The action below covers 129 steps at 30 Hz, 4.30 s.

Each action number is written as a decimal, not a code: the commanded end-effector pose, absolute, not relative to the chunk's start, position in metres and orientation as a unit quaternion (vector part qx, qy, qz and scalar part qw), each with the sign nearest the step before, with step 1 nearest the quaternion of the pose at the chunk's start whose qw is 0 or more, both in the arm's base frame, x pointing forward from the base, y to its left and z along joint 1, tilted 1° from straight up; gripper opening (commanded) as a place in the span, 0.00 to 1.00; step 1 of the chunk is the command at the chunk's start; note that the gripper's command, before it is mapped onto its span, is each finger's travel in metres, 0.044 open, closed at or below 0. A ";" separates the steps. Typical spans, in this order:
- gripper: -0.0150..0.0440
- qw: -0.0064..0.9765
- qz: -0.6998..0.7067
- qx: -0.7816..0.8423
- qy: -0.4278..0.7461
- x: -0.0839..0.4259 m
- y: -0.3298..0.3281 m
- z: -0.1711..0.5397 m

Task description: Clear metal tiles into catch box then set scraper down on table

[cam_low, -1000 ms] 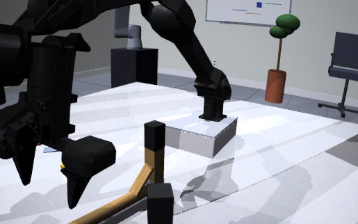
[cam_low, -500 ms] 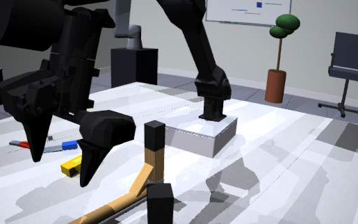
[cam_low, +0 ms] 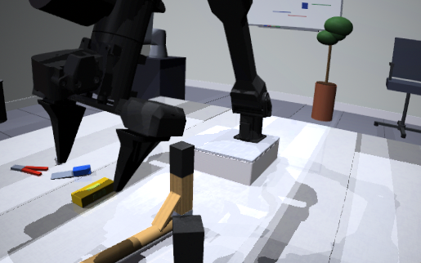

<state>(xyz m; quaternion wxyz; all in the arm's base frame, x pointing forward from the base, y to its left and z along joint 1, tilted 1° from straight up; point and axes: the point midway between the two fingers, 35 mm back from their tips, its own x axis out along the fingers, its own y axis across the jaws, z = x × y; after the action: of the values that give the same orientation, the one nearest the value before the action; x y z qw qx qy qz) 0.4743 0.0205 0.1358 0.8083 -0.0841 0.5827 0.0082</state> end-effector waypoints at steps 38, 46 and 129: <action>1.00 0.857 -0.039 -0.042 0.512 0.381 0.047 0.176; 1.00 0.866 -0.046 -0.031 0.497 0.362 0.049 0.177; 1.00 0.900 -0.067 0.024 0.431 0.313 0.045 0.091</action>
<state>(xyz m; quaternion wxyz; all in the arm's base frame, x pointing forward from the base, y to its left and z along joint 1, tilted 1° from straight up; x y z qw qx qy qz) 0.3101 0.0457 0.0992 0.9015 0.0270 0.4266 -0.0682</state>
